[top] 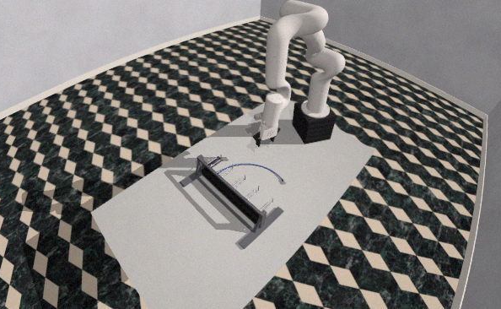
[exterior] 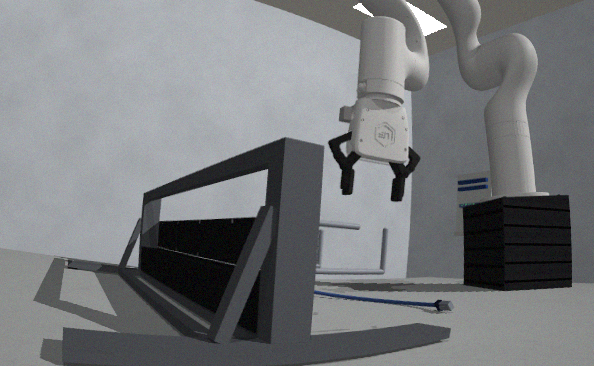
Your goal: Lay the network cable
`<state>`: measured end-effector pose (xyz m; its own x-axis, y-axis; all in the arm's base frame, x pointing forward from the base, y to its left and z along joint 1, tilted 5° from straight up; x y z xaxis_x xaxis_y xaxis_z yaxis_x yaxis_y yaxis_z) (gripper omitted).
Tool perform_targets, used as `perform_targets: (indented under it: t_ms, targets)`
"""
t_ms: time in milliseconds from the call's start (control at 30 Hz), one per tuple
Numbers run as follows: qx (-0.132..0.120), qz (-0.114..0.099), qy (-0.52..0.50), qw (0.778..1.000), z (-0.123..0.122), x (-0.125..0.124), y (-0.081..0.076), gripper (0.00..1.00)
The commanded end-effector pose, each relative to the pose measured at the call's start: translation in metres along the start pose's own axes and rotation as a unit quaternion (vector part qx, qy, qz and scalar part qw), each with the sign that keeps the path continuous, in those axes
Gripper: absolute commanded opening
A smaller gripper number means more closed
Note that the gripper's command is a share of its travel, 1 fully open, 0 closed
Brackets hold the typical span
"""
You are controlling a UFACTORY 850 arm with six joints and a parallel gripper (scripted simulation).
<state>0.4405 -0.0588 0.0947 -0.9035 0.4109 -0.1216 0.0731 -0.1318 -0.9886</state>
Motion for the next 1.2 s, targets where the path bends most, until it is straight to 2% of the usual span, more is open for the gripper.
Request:
perform_targets:
  t_ms: [0,167,867,900,1167]
  targets:
    - [-0.018,-0.003,-0.082,0.996,-0.037,0.007,0.001,1.00]
    - [-0.040,-0.007,-0.191,0.981,-0.083,0.026,0.002,1.00]
    - [-0.042,-0.007,-0.199,0.979,-0.087,0.028,0.002,1.00]
    - [-0.042,-0.007,-0.199,0.979,-0.087,0.028,0.002,0.00]
    - [-0.042,-0.007,-0.199,0.979,-0.087,0.028,0.002,0.00]
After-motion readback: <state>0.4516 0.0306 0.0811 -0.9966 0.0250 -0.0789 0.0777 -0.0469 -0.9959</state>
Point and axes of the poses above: the point where the finger pads meet when closed, its own y axis out along the fingers, its own x axis across the jaws, z = x × y, the point moved 9 cm from there along -y, back along the fingers, and after that the axes turned 4 degrees about y, right-handed, at the moved point
